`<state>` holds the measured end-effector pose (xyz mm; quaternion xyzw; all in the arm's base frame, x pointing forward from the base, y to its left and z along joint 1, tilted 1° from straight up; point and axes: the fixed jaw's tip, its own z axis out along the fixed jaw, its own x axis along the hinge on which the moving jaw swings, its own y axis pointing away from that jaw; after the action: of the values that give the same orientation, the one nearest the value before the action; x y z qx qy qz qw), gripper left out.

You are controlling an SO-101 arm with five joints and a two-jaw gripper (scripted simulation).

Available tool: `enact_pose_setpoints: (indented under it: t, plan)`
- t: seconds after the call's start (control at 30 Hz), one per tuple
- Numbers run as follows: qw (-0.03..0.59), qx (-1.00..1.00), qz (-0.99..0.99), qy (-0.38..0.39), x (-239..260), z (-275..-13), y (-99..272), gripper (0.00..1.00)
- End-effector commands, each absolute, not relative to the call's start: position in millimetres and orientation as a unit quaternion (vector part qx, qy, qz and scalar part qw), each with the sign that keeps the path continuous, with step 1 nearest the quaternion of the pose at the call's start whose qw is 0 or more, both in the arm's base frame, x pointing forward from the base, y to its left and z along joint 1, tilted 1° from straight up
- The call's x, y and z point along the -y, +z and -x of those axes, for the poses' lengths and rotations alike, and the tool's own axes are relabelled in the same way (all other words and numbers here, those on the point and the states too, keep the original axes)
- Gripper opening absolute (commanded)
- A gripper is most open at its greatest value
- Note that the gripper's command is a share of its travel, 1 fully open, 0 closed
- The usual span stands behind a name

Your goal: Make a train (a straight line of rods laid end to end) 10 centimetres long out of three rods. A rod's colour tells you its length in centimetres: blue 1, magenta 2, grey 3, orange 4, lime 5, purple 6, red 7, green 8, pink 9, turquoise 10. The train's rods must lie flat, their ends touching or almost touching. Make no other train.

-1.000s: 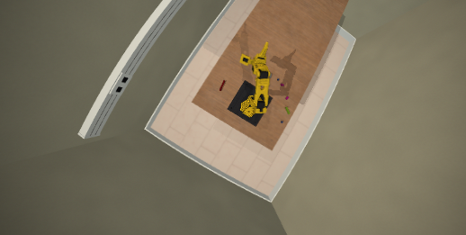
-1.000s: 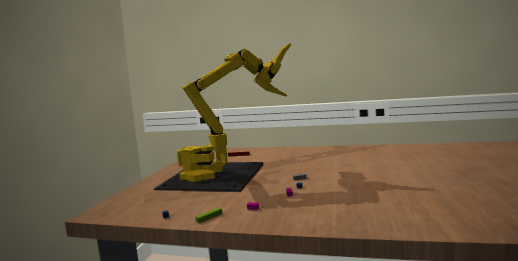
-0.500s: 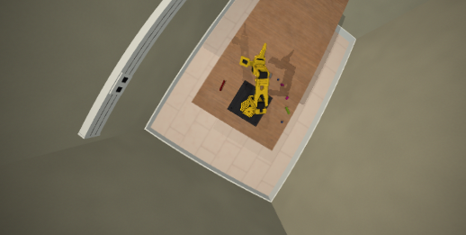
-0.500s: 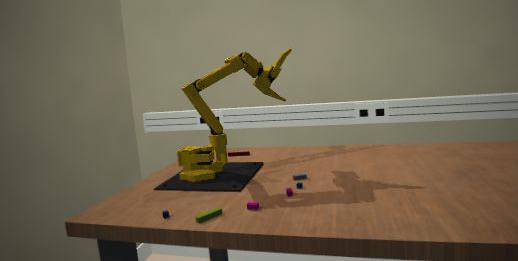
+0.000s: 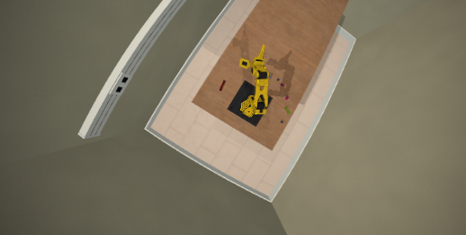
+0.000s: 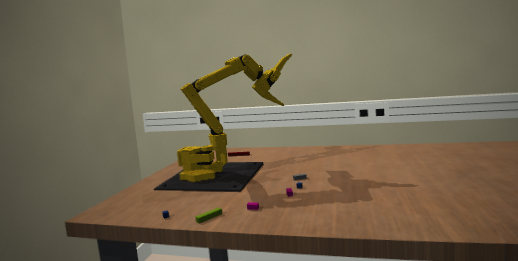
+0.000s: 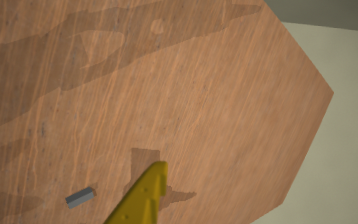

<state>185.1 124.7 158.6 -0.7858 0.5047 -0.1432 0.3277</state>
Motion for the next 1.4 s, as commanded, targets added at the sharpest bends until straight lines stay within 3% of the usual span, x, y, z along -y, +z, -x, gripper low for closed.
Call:
enact_pose_setpoints:
  t: [0.0, 1.37]
  plan:
    - [0.316, -0.501, 0.793, -0.14, -122.3, -181.5, 154.1, 1.0]
    - [0.286, -0.489, 0.813, -0.135, -117.5, -175.0, 136.5, 1.0]
